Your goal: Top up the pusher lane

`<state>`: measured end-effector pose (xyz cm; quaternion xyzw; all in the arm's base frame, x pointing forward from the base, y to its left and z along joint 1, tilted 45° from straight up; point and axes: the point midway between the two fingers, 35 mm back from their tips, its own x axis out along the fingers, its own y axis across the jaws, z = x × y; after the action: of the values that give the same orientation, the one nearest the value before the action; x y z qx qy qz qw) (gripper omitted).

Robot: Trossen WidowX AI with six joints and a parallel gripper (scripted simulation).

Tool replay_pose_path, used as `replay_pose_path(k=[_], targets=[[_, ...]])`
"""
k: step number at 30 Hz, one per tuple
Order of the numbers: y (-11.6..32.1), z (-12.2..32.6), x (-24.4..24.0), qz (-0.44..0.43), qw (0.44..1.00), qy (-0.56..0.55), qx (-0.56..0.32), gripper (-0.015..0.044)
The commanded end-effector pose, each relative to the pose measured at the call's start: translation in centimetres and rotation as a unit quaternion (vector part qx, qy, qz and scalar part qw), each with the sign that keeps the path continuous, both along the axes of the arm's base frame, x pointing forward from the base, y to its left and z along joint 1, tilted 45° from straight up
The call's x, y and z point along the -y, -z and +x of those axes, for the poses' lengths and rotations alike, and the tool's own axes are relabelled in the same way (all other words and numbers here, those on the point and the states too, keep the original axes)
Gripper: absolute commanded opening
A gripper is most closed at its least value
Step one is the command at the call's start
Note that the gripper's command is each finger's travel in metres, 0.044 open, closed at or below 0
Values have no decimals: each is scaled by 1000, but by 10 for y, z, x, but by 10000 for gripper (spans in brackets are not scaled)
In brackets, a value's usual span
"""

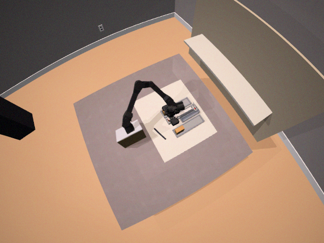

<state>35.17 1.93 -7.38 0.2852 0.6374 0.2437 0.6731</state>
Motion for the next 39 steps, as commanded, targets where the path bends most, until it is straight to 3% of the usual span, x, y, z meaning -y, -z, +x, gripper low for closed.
replay_pose_path(k=[1,39], targets=[[-2,7,1,2,1000,3,10,0],[6,7,-8,2,1000,3,10,0]])
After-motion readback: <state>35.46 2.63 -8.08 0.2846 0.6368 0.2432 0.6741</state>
